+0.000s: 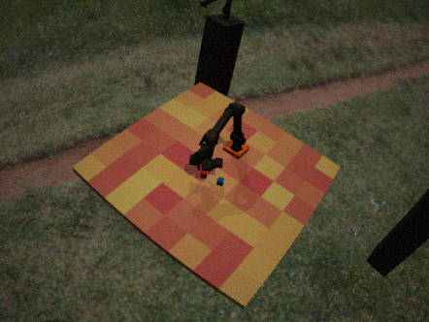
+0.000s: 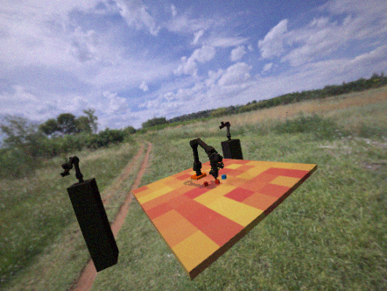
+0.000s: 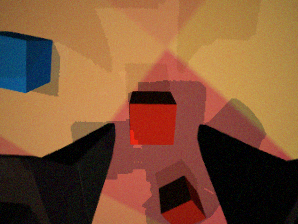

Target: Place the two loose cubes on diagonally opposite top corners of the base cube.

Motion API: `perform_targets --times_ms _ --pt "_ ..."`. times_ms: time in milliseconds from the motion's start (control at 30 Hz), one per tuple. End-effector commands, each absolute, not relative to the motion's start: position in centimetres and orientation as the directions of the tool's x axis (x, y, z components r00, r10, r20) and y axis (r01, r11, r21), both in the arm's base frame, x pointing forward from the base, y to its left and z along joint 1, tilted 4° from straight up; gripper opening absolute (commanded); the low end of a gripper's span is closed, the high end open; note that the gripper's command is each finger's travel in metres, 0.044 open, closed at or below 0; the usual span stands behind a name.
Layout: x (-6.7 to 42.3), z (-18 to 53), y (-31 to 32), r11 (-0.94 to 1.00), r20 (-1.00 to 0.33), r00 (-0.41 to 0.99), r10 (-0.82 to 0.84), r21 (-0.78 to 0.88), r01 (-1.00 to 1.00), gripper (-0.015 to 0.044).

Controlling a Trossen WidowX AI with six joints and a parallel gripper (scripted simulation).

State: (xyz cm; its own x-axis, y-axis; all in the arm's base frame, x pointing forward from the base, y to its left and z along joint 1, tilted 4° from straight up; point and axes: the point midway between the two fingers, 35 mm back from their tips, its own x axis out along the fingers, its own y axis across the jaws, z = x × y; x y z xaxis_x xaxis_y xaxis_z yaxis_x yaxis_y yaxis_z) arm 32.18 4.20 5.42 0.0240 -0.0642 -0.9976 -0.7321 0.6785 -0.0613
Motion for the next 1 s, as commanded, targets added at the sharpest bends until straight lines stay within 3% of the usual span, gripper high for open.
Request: perform_targets --times_ms 0,500,700,967 --pt "31.9 4.5 4.1 0.676 -0.998 0.011 -0.070 -0.056 -0.735 0.0265" --pt "31.9 2.3 3.9 0.676 -0.997 0.011 -0.070 -0.056 -0.735 0.0265" --pt "31.9 2.3 3.9 0.676 -0.997 0.011 -0.070 -0.056 -0.735 0.0108" --pt "32.1 3.4 4.0 0.676 -0.998 0.011 -0.070 -0.056 -0.735 0.0105"
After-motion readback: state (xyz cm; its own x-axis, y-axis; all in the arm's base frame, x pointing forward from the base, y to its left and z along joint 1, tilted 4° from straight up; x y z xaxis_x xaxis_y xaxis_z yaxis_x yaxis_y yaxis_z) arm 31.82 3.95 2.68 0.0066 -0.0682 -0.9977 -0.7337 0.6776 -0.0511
